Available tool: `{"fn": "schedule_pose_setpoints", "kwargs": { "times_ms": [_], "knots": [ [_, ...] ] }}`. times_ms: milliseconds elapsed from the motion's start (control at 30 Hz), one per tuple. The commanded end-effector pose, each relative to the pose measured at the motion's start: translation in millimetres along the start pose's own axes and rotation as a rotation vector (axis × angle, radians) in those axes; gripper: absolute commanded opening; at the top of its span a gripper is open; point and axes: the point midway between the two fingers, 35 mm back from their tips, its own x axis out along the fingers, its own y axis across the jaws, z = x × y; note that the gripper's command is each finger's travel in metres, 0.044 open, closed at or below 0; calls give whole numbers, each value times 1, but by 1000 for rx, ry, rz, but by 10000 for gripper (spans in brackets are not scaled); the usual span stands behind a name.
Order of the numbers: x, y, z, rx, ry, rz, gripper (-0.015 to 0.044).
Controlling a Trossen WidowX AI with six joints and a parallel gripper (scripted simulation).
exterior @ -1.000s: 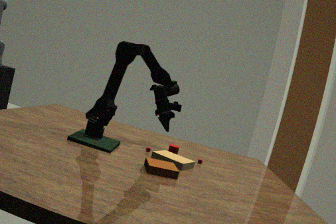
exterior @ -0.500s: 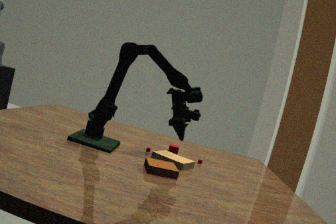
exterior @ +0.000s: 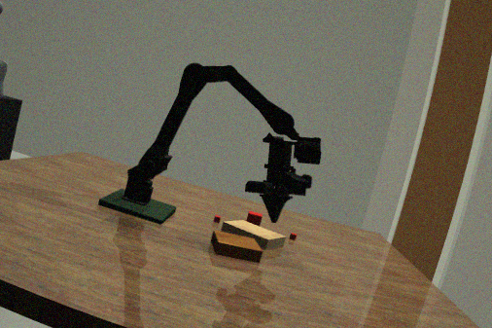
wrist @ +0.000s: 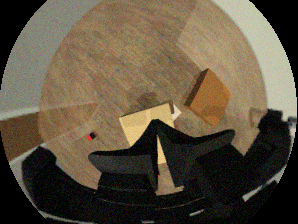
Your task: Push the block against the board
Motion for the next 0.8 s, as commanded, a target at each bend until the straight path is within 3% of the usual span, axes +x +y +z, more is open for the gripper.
{"fn": "schedule_pose_setpoints", "kwargs": {
  "times_ms": [0, 567, 700, 767],
  "knots": [
    [4, -30, 21, 98, 26, -21, 0],
    [12, -215, 60, 639, 172, -107, 0],
    [15, -223, 60, 661, 177, -108, 0],
    [38, -224, 56, 661, 177, -108, 0]
  ]
}}
